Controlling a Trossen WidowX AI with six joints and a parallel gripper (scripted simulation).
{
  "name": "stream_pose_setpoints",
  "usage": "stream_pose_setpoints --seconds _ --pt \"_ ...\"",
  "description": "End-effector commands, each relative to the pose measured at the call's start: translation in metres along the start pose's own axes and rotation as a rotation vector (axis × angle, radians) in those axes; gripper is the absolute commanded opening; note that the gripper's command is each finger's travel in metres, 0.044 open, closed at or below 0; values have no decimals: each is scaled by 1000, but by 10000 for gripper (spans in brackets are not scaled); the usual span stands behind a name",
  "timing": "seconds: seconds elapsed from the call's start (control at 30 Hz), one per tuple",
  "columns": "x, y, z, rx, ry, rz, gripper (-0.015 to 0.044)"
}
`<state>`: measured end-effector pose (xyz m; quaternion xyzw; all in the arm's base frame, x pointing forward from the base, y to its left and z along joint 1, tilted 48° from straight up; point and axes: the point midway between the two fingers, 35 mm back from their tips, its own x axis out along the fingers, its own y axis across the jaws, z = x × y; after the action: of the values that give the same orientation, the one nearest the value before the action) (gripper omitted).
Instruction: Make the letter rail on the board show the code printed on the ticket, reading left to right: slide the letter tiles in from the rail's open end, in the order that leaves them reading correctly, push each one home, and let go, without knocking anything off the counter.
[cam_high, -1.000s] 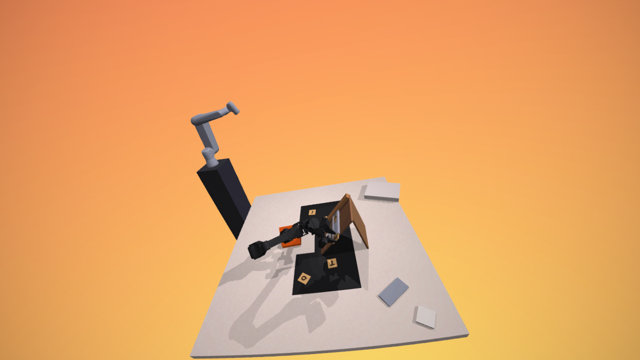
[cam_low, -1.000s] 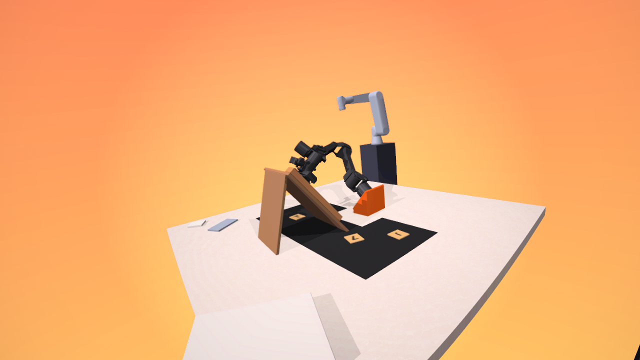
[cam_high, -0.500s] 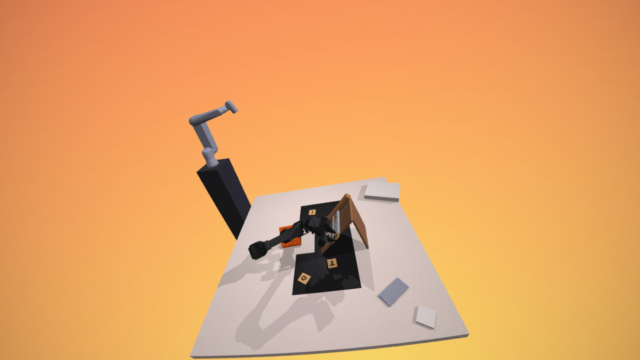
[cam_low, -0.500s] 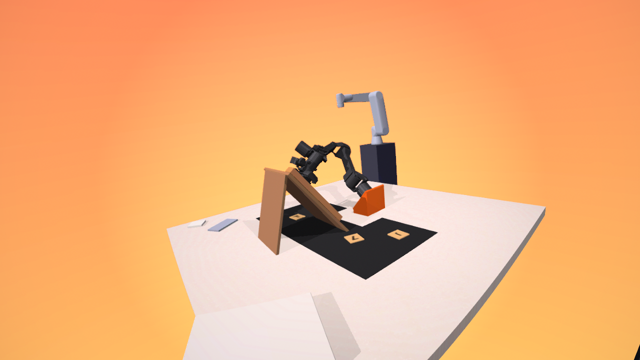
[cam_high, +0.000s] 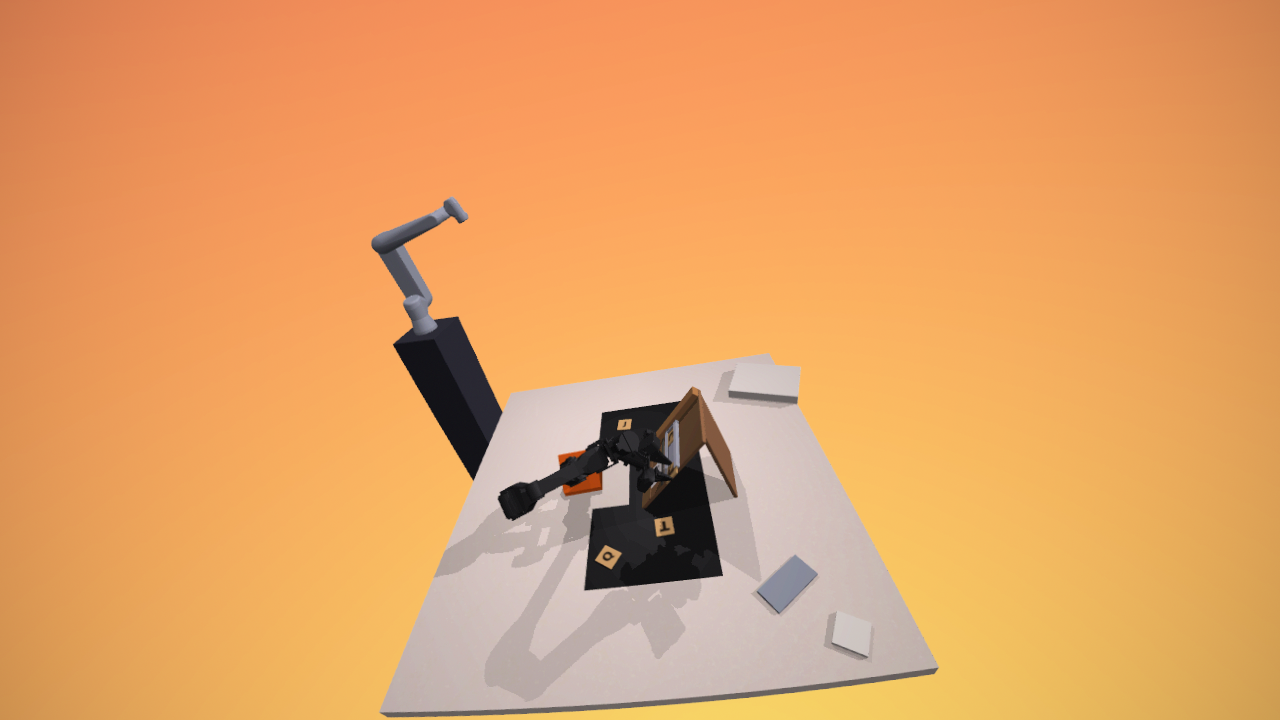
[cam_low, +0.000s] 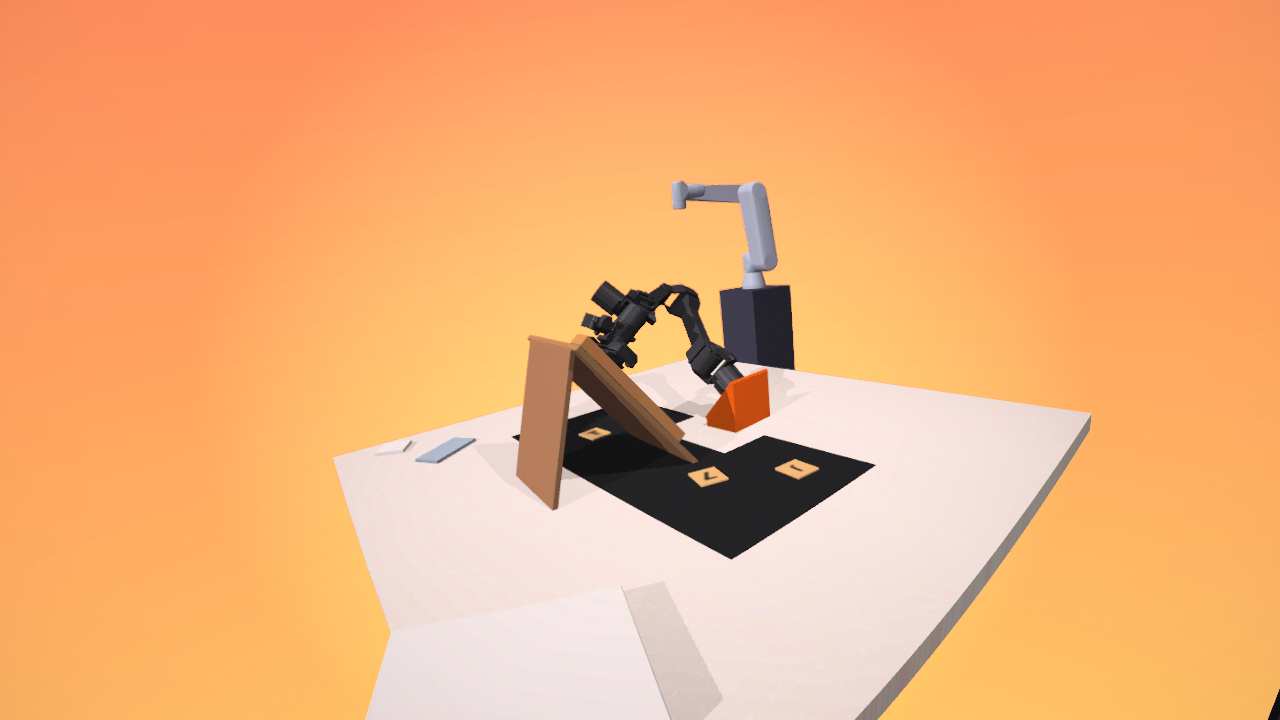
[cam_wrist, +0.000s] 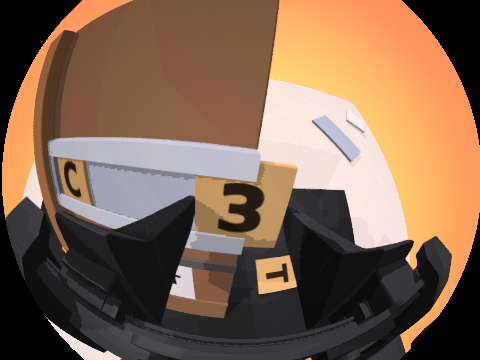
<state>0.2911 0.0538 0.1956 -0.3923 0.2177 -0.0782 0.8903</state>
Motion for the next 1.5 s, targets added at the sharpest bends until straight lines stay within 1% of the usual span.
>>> stream_pose_setpoints --seconds 0.0,1.47 --pt "0 3 0 6 -1 -2 0" --pt "0 25 0 7 -1 -1 0"
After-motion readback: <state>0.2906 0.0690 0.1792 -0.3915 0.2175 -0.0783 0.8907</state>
